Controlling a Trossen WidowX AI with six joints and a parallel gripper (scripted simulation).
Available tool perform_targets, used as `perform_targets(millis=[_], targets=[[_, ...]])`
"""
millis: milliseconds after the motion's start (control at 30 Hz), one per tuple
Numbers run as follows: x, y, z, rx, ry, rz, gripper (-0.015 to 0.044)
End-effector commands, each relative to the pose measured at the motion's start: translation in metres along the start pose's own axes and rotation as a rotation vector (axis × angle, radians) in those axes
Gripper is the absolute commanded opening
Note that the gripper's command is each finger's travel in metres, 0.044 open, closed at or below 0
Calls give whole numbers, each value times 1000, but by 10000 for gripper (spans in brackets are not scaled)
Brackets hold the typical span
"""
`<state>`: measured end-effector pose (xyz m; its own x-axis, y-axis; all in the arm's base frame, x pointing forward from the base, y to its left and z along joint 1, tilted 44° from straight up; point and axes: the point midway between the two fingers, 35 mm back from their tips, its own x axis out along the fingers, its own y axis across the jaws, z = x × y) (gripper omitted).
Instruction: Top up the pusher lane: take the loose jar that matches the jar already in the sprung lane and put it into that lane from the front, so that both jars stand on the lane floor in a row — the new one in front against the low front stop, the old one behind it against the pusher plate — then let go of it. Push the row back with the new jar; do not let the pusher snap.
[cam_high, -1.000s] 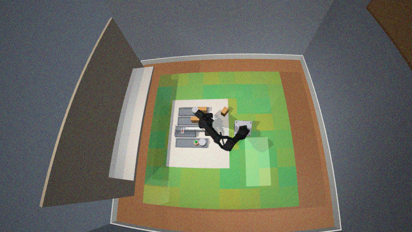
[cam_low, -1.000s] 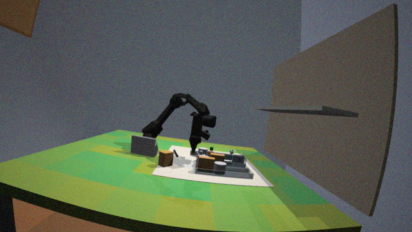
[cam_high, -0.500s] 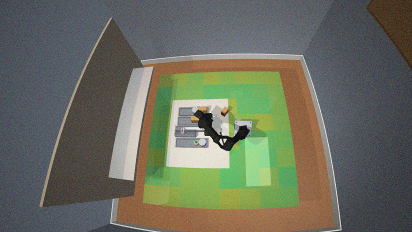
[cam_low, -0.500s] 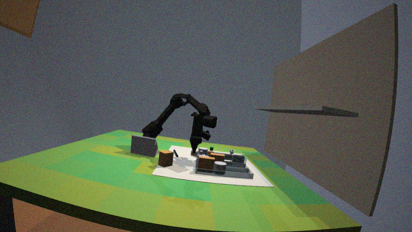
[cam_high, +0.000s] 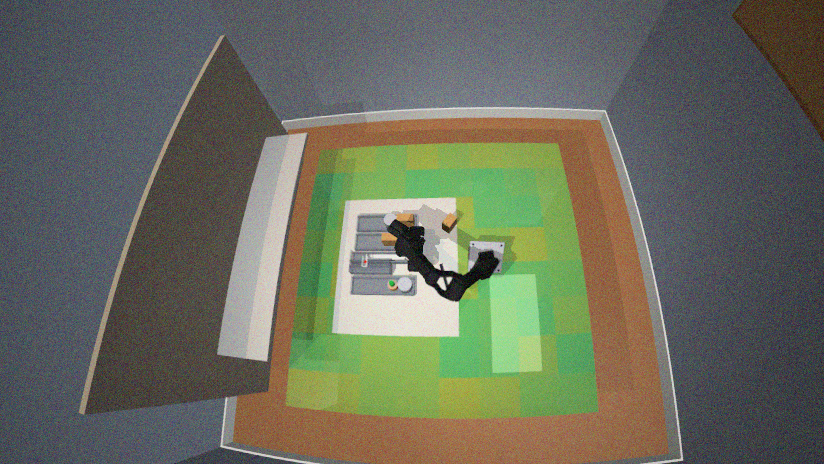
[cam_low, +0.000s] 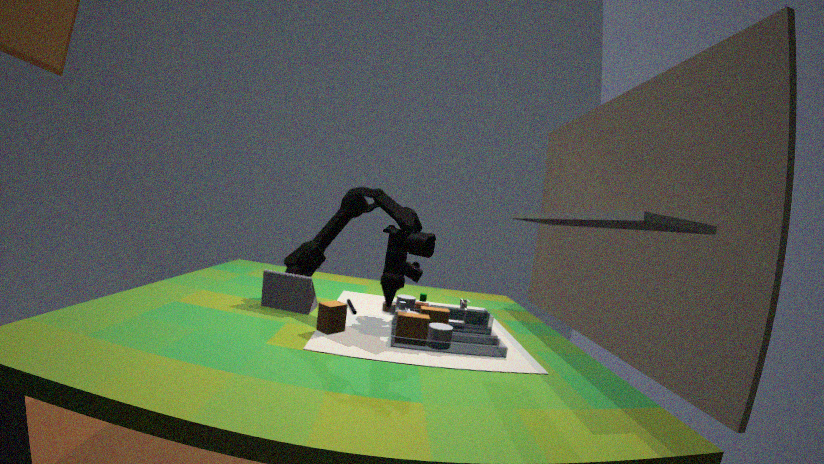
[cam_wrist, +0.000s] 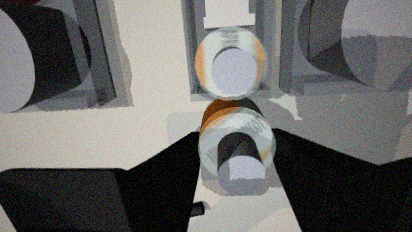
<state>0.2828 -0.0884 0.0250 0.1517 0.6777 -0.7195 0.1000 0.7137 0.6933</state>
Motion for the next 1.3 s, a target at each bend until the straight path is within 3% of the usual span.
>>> perform_targets(millis=[0, 1267], targets=[[-2, 0, 6, -6, -15, -2, 0], [-3, 0, 21, -6, -16, -2, 0]])
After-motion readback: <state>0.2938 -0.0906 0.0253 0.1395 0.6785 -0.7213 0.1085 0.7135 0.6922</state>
